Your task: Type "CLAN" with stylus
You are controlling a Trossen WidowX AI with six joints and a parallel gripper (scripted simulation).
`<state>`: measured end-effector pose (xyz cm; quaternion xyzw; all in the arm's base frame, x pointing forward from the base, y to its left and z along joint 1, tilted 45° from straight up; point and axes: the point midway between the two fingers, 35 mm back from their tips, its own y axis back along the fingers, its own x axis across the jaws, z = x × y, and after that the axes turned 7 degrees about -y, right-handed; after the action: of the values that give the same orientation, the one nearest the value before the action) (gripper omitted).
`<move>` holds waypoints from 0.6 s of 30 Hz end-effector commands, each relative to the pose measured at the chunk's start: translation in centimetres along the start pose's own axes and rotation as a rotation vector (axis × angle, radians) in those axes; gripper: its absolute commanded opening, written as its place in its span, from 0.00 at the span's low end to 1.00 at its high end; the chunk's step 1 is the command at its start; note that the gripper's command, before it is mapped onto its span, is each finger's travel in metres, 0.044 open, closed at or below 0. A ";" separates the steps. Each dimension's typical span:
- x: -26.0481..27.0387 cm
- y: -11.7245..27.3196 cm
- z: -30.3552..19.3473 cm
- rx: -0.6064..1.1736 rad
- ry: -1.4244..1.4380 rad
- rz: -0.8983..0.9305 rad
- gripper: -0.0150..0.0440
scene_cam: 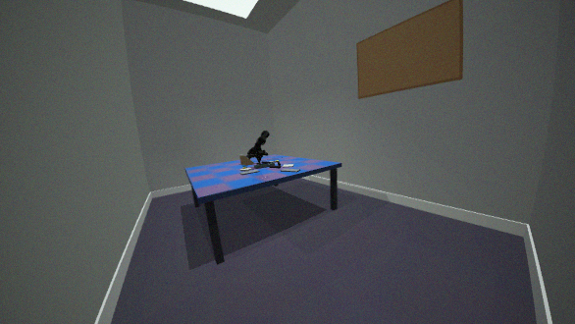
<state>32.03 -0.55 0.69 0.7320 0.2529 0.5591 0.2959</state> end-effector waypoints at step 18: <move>8.0 0.1 -1.2 -0.003 -0.002 0.009 0.25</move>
<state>32.85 5.09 6.00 0.7306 0.2534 0.5618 0.2937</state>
